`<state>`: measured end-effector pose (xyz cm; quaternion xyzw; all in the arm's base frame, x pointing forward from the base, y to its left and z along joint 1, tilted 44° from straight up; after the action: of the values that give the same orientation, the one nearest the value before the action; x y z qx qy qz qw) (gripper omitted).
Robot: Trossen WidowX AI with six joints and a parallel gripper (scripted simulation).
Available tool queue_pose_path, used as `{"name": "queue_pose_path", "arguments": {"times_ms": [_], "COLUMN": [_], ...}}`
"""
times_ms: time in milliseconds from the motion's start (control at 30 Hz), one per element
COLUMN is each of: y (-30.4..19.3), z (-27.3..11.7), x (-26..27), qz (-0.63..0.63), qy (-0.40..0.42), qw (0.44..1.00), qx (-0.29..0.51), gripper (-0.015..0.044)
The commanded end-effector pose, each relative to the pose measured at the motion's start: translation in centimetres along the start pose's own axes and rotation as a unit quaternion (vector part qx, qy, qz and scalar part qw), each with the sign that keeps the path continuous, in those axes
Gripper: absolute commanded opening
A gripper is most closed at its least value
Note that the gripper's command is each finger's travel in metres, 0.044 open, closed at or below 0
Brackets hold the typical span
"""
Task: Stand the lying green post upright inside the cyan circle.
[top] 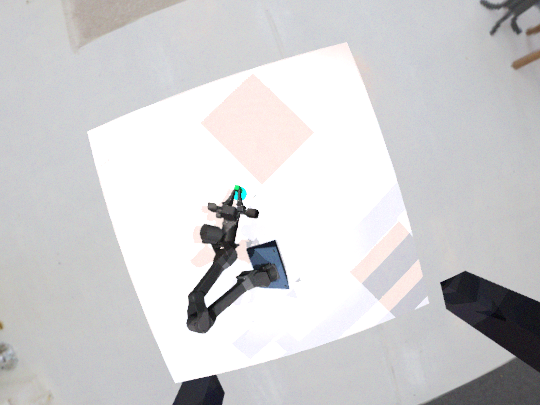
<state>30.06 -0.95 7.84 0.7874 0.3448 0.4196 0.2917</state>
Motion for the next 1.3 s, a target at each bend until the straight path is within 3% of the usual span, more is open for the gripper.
{"name": "queue_pose_path", "arguments": {"times_ms": [0,767,1267], "y": [0.0,0.4,0.4], "z": [-0.4,-2.7,-2.8], "x": [-0.1,-0.3,-0.3], "qz": [0.011,0.066,0.068], "qy": [0.002,0.03,0.031], "qw": [1.0,0.994,0.994], "qx": [-0.015,-0.084,-0.086], "gripper": [0.0023,0.0023,0.0023]}}
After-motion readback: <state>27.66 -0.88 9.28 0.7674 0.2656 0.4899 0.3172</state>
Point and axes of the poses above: the point midway between the two fingers, 35 mm back from their tips, its own z axis out along the fingers, its own x axis across the jaws, y = z × x, the point moved 3 cm from there along -z, back along the fingers, and after that the axes turned 5 degrees about -z, right-handed, at the moved point
